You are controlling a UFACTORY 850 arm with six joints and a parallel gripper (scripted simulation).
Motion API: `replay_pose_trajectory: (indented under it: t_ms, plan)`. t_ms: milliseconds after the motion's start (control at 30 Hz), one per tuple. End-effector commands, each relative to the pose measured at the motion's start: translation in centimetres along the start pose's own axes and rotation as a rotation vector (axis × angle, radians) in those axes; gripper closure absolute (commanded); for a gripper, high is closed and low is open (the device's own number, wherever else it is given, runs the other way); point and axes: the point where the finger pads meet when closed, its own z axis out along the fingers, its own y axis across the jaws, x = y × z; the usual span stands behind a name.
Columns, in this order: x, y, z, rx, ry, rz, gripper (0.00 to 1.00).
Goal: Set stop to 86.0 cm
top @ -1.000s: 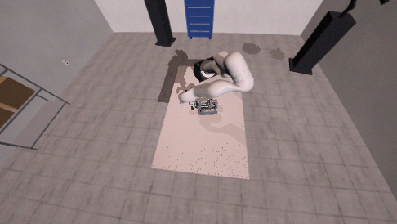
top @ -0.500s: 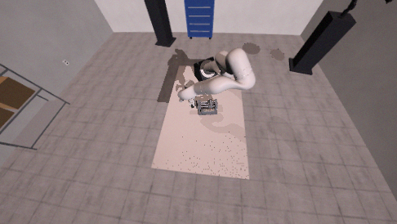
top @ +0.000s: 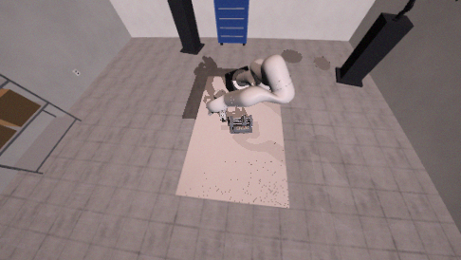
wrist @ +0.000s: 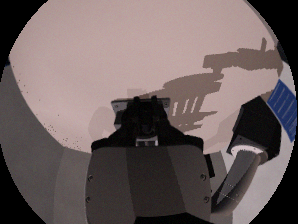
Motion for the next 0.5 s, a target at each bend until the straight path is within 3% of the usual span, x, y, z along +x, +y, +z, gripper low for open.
replay_pose_trajectory:
  t_ms: [0,467]
  plan:
    - [0.0,0.7,0.2,0.002,0.000,-0.001,0.94]
    - [0.0,2.0,1.6,0.002,0.000,-0.001,0.94]
